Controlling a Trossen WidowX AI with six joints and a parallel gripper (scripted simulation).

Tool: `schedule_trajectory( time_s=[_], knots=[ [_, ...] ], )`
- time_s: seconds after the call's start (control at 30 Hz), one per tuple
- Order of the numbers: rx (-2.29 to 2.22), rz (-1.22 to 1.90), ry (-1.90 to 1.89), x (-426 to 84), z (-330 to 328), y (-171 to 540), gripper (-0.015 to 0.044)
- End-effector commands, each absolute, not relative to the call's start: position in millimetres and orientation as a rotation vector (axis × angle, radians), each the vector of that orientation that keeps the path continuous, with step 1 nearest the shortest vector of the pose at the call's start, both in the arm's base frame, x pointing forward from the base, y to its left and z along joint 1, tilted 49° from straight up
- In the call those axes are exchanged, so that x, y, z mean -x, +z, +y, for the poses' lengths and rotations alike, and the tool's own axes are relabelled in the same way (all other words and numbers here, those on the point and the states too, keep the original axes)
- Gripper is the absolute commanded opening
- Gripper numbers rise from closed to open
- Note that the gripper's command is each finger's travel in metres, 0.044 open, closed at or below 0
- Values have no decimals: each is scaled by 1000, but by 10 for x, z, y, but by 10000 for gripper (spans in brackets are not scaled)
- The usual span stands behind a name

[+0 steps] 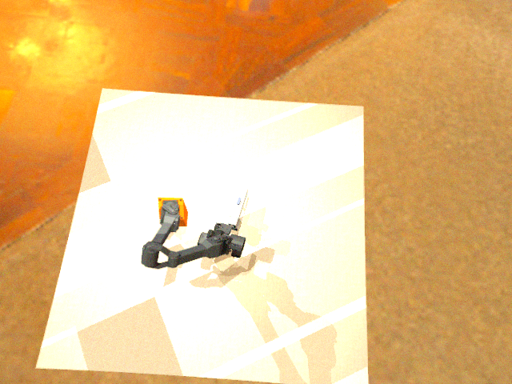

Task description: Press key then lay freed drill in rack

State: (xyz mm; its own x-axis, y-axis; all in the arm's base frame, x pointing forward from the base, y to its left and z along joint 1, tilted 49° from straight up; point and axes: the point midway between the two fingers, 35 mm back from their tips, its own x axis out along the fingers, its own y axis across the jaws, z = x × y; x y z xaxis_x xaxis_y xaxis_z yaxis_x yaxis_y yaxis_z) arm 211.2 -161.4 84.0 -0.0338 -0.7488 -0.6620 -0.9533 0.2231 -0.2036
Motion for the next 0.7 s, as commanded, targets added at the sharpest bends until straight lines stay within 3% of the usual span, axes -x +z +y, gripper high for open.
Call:
schedule_trajectory(
  time_s=[0.0,0.67],
  knots=[
    [1576,1826,380,-2124,-1595,863,0],
    [1576,1826,381,-2127,-1536,897,0]
  ],
)
